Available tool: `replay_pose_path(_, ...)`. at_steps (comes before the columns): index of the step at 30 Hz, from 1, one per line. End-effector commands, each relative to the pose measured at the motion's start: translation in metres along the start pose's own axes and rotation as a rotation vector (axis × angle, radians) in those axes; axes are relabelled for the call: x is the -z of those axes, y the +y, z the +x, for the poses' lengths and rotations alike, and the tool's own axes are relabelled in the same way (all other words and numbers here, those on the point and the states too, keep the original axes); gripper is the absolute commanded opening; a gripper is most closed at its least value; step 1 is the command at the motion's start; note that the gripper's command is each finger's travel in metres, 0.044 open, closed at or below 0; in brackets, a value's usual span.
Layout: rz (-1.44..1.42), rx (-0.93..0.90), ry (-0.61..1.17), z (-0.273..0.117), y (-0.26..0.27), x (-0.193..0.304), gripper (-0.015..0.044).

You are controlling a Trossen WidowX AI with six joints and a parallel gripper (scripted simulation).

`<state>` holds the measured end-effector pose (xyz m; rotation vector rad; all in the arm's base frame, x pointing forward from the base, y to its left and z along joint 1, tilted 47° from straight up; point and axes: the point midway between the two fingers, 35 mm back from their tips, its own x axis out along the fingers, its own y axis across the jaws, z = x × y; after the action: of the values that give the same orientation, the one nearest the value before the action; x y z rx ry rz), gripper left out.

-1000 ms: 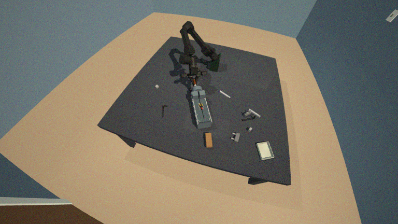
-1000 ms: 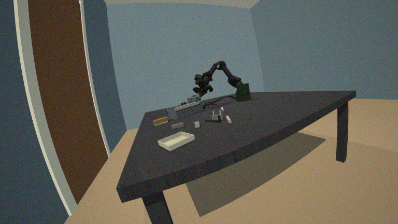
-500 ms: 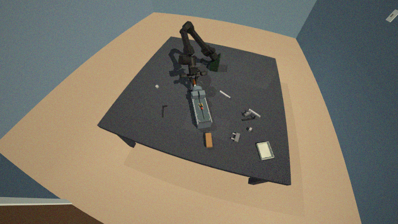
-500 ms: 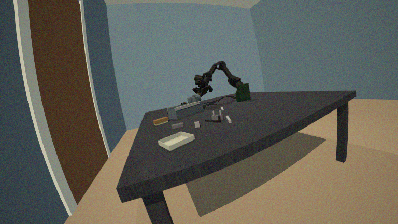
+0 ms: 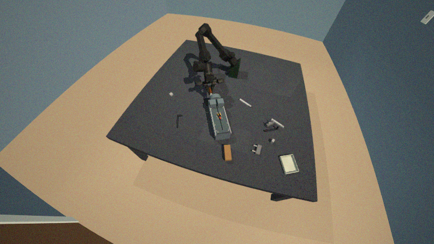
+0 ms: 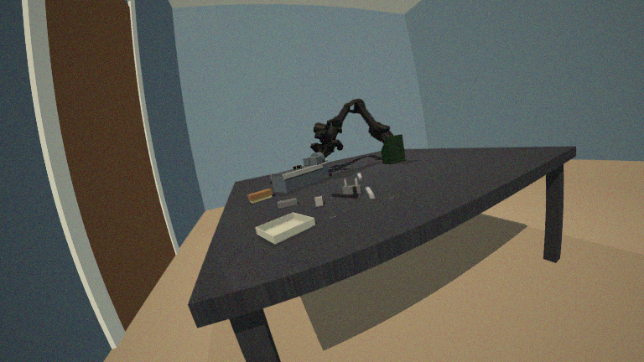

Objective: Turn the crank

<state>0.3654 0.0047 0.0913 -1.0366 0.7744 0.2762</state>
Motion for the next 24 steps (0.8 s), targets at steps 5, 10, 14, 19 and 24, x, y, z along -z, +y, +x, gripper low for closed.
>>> replay_pose_path(5,0.008,0.010,0.009,0.008,-0.007,0.008,0.0000)
replay_pose_path(10,0.007,0.010,0.009,0.013,-0.008,0.013,0.0000)
replay_pose_path(14,0.007,0.010,0.010,0.016,-0.008,0.017,0.0000)
replay_pose_path(19,0.007,0.010,0.010,0.021,-0.006,0.021,0.0000)
replay_pose_path(24,0.007,0.010,0.010,0.025,-0.004,0.025,0.0000)
